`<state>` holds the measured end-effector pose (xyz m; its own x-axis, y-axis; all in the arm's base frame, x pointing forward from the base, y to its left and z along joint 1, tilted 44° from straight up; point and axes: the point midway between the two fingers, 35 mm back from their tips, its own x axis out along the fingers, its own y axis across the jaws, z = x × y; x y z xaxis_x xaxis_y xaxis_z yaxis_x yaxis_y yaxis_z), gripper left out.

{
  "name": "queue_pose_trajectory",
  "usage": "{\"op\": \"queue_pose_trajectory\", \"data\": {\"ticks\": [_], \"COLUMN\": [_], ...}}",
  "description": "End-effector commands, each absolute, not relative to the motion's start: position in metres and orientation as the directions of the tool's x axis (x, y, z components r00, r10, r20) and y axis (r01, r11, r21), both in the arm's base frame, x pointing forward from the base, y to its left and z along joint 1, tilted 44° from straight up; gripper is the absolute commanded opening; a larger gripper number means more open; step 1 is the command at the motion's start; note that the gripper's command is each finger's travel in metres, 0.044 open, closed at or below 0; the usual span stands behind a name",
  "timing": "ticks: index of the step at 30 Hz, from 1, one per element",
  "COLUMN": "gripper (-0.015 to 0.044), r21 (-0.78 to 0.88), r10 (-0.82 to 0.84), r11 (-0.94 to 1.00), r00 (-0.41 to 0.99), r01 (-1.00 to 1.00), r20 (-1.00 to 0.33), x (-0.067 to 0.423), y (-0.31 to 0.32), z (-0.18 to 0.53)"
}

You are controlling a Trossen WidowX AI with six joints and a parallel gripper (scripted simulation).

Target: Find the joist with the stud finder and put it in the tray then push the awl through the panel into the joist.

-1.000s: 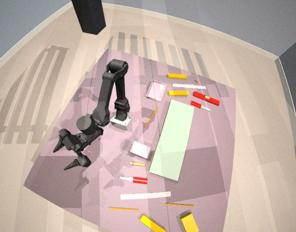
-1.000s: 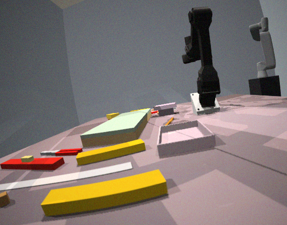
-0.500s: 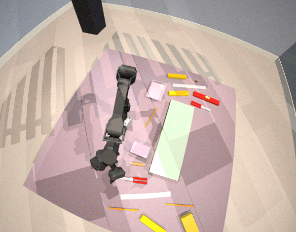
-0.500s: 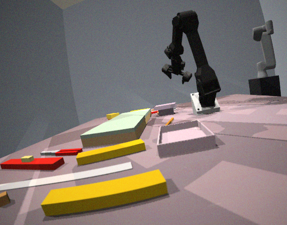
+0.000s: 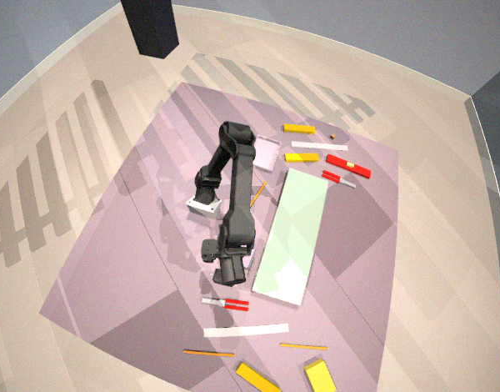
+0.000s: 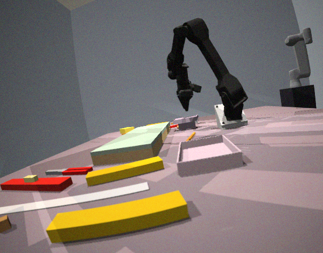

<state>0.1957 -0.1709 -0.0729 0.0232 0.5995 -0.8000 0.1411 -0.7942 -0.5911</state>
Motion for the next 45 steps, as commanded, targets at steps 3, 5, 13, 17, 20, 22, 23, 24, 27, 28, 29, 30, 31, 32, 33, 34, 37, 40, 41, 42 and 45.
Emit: {"op": "queue_pose_trajectory", "data": {"ticks": [3, 5, 13, 17, 20, 22, 23, 24, 27, 28, 29, 30, 31, 32, 33, 34, 37, 40, 41, 42, 45], "gripper": [0.044, 0.044, 0.044, 0.044, 0.044, 0.044, 0.044, 0.044, 0.044, 0.044, 0.044, 0.044, 0.044, 0.044, 0.044, 0.044, 0.044, 0.044, 0.044, 0.044, 0.044], "r21": [-0.682, -0.682, -0.682, -0.682, -0.682, -0.682, -0.682, -0.682, -0.682, -0.682, -0.682, -0.682, -0.682, -0.682, -0.682, -0.682, -0.682, -0.682, -0.683, -0.683, -0.683], "r10": [0.682, 0.682, 0.682, 0.682, 0.682, 0.682, 0.682, 0.682, 0.682, 0.682, 0.682, 0.682, 0.682, 0.682, 0.682, 0.682, 0.682, 0.682, 0.682, 0.682, 0.683], "r11": [-0.732, -0.732, -0.731, -0.731, -0.731, -0.731, -0.731, -0.731, -0.731, -0.731, -0.731, -0.731, -0.731, -0.731, -0.731, -0.731, -0.731, -0.731, -0.731, -0.731, -0.731], "r00": [0.01, 0.01, 0.01, 0.01, 0.01, 0.01, 0.01, 0.01, 0.01, 0.01, 0.01, 0.01, 0.01, 0.01, 0.01, 0.01, 0.01, 0.01, 0.01, 0.01, 0.01], "r01": [-0.008, -0.008, -0.008, -0.008, -0.008, -0.008, -0.008, -0.008, -0.008, -0.008, -0.008, -0.008, -0.008, -0.008, -0.008, -0.008, -0.008, -0.008, -0.008, -0.008, -0.008], "r20": [-0.732, -0.732, -0.731, -0.731, -0.731, -0.731, -0.731, -0.731, -0.731, -0.731, -0.731, -0.731, -0.731, -0.731, -0.731, -0.731, -0.731, -0.731, -0.731, -0.731, -0.731], "x": [0.205, 0.205, 0.205, 0.204, 0.203, 0.203, 0.203, 0.203, 0.203, 0.203, 0.203, 0.203, 0.203, 0.203, 0.203, 0.203, 0.203, 0.202, 0.202, 0.202, 0.202], "y": [-0.154, -0.154, -0.151, -0.147, -0.146, -0.145, -0.144, -0.143, -0.14, -0.138, -0.137, -0.136, -0.135, -0.134, -0.133, -0.132, -0.128, -0.125, -0.124, -0.123, -0.119], "z": [-0.061, -0.061, -0.058, -0.054, -0.054, -0.056, -0.057, -0.058, -0.062, -0.063, -0.065, -0.066, -0.067, -0.068, -0.069, -0.071, -0.074, -0.078, -0.079, -0.08, -0.083]}}
